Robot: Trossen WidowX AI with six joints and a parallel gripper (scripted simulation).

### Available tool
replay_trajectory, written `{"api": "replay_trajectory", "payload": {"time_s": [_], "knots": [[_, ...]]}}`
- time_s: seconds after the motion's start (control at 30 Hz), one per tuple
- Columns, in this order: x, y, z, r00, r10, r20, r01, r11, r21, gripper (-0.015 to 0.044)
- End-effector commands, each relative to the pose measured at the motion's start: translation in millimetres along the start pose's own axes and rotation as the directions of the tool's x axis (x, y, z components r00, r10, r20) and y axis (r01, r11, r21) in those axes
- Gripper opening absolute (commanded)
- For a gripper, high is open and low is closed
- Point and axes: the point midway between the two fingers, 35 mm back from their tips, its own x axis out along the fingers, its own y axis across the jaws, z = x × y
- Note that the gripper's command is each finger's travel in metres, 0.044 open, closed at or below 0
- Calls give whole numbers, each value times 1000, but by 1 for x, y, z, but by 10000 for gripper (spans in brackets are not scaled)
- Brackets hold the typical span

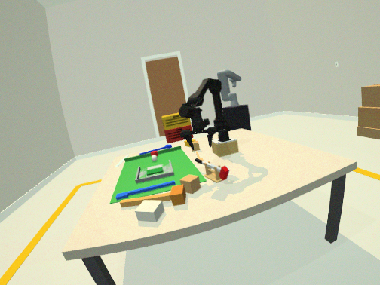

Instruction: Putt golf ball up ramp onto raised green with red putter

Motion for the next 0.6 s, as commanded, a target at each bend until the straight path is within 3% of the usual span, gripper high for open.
{"api": "replay_trajectory", "payload": {"time_s": [0.0,0.33,0.57], "knots": [[23,-8,-58,986,140,-86,-150,982,-116,440],[24,-11,-58,986,140,-87,-150,982,-116,440],[45,-9,-67,986,141,-87,-150,982,-116,440]]}}
